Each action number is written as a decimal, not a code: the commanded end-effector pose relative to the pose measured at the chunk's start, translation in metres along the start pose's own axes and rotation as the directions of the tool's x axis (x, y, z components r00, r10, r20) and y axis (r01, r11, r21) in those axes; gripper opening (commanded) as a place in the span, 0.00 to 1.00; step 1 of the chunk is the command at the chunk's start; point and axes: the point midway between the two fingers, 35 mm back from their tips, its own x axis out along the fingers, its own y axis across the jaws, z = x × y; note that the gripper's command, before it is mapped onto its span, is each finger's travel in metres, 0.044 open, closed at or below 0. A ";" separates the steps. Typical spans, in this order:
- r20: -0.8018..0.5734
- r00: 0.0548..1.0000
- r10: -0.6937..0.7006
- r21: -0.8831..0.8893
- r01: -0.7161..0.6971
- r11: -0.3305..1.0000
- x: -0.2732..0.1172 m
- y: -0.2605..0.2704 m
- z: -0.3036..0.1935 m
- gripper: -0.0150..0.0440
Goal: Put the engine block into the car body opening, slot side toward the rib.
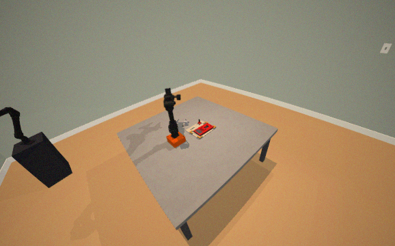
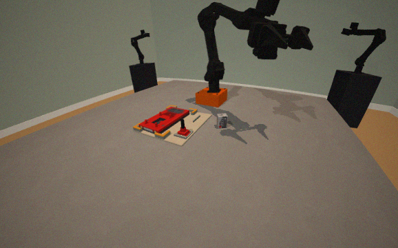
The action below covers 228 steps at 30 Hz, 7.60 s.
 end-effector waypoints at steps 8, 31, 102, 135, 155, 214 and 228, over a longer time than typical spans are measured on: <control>0.172 0.984 0.043 -0.040 -0.036 0.999 0.010 0.024 0.032 1.00; 0.802 0.589 0.101 -0.045 -0.108 0.993 -0.027 0.113 0.152 1.00; 0.937 0.345 0.050 0.013 -0.178 0.984 -0.034 0.142 0.278 0.91; 0.933 0.357 0.046 0.015 -0.167 0.986 -0.040 0.140 0.234 0.25; 0.934 0.355 0.034 0.020 -0.148 0.989 -0.061 0.135 0.176 0.25; 0.497 0.862 0.099 0.076 -0.158 0.985 -0.084 0.131 0.198 0.25; 0.497 0.861 0.102 0.078 -0.161 0.984 -0.075 0.132 0.221 0.25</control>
